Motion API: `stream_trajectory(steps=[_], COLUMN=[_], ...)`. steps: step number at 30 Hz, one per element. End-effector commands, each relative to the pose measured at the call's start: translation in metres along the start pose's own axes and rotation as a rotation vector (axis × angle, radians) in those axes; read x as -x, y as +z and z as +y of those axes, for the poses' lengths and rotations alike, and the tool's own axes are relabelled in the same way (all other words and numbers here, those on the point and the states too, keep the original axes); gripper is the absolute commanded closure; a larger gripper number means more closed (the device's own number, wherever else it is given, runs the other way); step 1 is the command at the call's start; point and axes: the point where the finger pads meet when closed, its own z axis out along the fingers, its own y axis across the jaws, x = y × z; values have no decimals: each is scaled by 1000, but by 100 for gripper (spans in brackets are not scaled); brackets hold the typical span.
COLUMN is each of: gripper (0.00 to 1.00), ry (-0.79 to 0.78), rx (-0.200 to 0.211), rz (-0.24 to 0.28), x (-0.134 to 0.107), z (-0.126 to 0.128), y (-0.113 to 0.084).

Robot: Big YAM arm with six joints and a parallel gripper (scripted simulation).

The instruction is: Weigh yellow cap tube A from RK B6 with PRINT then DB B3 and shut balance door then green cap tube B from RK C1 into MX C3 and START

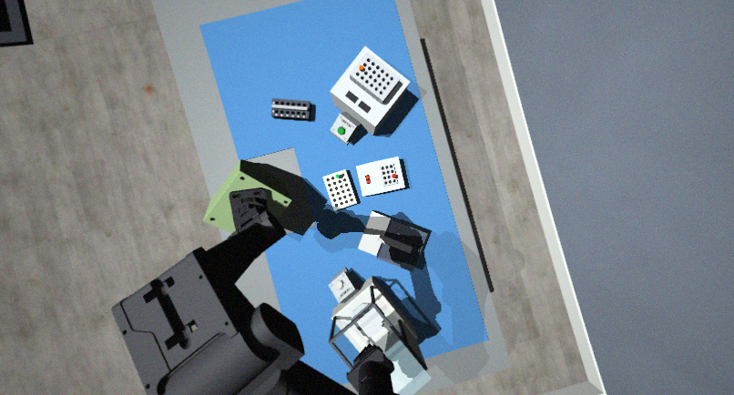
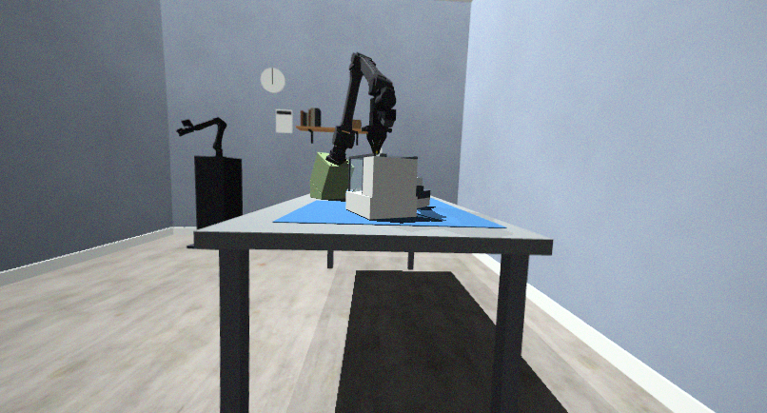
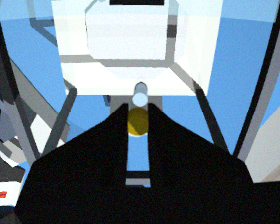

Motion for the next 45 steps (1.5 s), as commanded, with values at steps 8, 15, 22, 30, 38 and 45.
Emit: stream_trajectory(steps=[8, 15, 22, 30, 38, 45], gripper=[91, 91, 91, 91, 91, 91], ry=[3, 5, 5, 5, 4, 5], rx=[4, 4, 4, 4, 4, 4], rz=[-12, -1, -1, -1, -1, 0], x=[8, 3, 2, 2, 2, 2], z=[5, 5, 5, 5, 5, 5], y=[18, 33, 45, 55, 68, 76])
